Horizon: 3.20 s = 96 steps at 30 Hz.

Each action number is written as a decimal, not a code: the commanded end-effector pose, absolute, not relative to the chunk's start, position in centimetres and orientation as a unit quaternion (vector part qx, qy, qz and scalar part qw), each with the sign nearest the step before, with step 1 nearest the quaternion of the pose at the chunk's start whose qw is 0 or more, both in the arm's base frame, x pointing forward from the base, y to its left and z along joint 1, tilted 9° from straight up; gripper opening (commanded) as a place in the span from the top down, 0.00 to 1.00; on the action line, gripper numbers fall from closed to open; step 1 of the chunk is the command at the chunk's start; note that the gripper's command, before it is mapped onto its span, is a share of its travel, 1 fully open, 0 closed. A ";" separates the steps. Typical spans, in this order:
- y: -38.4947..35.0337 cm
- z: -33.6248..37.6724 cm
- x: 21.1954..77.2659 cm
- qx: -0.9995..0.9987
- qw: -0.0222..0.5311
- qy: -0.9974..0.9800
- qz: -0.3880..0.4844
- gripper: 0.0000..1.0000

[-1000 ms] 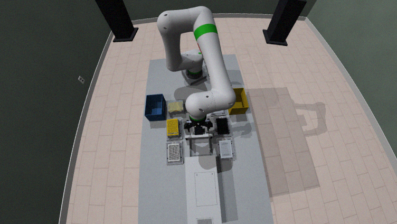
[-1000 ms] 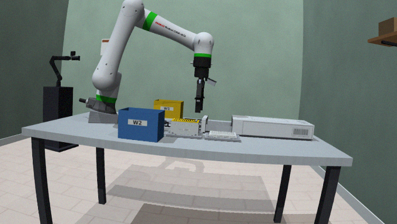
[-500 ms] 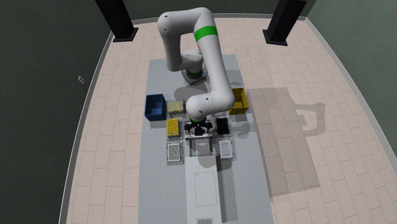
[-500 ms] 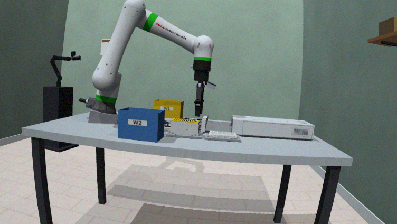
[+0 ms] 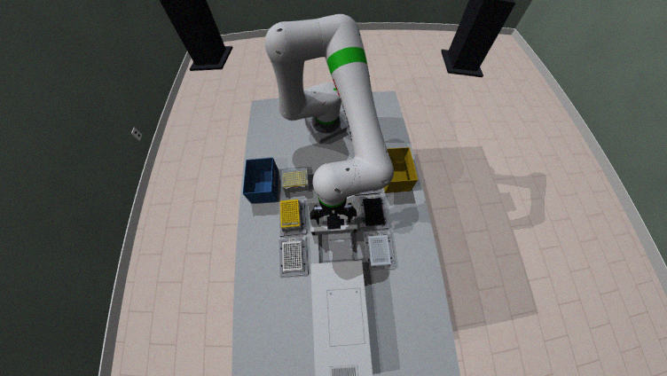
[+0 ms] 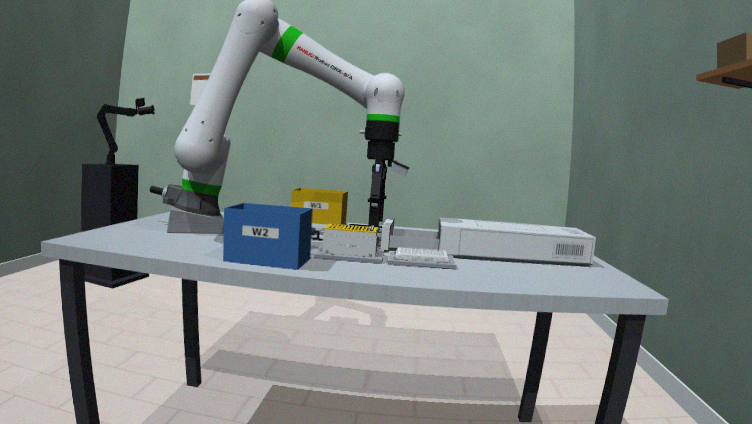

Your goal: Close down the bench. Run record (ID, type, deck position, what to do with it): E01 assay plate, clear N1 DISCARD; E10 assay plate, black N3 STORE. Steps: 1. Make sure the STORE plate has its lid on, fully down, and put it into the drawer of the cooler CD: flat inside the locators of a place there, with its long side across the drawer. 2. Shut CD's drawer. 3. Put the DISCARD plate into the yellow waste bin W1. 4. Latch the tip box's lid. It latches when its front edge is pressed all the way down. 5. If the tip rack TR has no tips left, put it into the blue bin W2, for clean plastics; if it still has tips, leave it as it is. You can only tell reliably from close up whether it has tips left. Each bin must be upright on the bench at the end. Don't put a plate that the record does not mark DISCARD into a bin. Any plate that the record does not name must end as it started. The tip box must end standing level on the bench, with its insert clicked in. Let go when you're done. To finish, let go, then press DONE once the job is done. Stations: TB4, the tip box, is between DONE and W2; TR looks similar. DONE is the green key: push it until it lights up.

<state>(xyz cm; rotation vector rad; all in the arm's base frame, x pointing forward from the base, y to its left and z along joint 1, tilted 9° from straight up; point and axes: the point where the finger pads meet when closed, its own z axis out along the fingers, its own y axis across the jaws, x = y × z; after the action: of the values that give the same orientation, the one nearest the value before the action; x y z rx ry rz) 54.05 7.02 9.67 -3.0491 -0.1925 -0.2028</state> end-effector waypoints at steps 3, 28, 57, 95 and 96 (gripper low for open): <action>7.1 9.3 54.2 -0.995 0.040 -0.063 -0.067 0.12; 7.3 6.8 54.5 -0.995 0.040 -0.063 -0.067 0.12; 7.3 6.8 54.5 -0.995 0.040 -0.063 -0.067 0.22; 7.2 6.7 53.9 -0.995 0.040 -0.063 -0.067 0.22; 7.2 6.7 53.8 -0.995 0.040 -0.063 -0.067 0.22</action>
<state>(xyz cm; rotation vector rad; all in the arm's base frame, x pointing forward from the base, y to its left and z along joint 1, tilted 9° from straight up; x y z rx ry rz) 53.89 7.22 6.61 -3.0490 -0.1924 -0.2030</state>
